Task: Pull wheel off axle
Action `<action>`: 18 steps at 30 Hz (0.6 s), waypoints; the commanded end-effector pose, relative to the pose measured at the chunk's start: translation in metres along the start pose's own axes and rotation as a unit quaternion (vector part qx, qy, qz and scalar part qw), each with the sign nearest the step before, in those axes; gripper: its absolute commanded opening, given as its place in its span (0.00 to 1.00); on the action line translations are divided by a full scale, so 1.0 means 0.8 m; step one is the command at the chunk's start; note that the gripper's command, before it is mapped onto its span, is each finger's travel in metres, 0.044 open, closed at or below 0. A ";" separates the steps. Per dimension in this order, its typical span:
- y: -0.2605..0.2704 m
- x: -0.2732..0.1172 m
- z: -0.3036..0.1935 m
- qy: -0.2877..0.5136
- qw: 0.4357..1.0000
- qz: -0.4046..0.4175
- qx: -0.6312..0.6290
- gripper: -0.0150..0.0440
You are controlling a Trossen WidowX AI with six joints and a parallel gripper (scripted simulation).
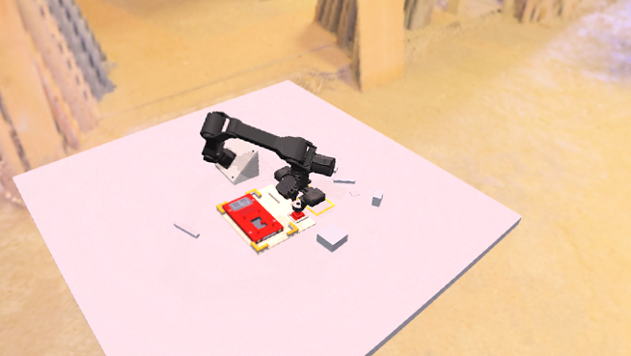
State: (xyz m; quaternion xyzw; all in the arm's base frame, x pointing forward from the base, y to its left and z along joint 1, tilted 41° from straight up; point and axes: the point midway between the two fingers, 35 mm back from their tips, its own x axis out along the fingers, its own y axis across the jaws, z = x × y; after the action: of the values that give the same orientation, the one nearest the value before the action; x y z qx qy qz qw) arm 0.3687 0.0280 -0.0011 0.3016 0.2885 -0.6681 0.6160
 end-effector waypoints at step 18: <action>0.002 -0.012 -0.001 0.003 1.000 0.002 0.002 0.25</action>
State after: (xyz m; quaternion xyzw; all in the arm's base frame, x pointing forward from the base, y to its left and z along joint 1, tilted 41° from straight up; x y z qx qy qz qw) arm 0.3691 0.0318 0.0034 0.3006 0.2884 -0.6681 0.6165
